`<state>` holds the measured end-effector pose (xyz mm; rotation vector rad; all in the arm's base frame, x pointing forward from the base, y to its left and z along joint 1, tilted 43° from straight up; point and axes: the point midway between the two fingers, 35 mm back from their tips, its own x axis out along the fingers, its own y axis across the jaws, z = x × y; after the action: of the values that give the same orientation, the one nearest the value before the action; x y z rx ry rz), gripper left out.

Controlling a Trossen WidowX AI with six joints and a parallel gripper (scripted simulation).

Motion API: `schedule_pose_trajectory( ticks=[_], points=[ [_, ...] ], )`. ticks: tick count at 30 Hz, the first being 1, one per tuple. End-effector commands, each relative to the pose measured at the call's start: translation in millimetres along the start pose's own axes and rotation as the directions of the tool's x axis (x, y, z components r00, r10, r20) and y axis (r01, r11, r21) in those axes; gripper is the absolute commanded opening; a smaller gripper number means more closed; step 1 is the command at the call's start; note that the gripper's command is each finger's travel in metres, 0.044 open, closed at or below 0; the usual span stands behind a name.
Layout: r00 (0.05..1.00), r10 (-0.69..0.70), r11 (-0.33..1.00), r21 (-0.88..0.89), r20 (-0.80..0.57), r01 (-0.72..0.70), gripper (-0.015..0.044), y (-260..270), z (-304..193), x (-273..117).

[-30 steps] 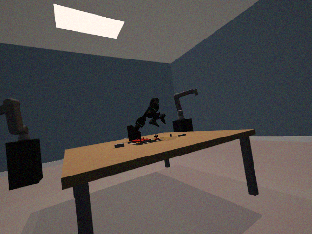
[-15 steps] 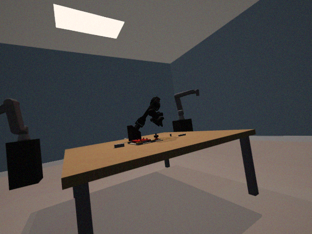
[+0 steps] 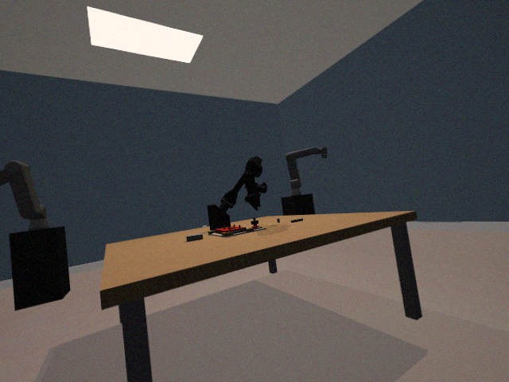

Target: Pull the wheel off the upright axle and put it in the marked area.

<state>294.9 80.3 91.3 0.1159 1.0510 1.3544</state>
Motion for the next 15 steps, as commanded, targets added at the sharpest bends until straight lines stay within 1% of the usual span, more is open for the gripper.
schedule_pose_trajectory(
  ticks=[1,5,15],
  points=[
    [0.975,-0.198,0.794,0.567,-0.100,0.219,0.0300,-73,2,-24],
    [0.963,-0.240,0.694,0.673,-0.120,0.257,0.0300,-88,2,-29],
    [0.963,-0.241,0.691,0.675,-0.120,0.258,0.0300,-89,2,-30]
  ],
)
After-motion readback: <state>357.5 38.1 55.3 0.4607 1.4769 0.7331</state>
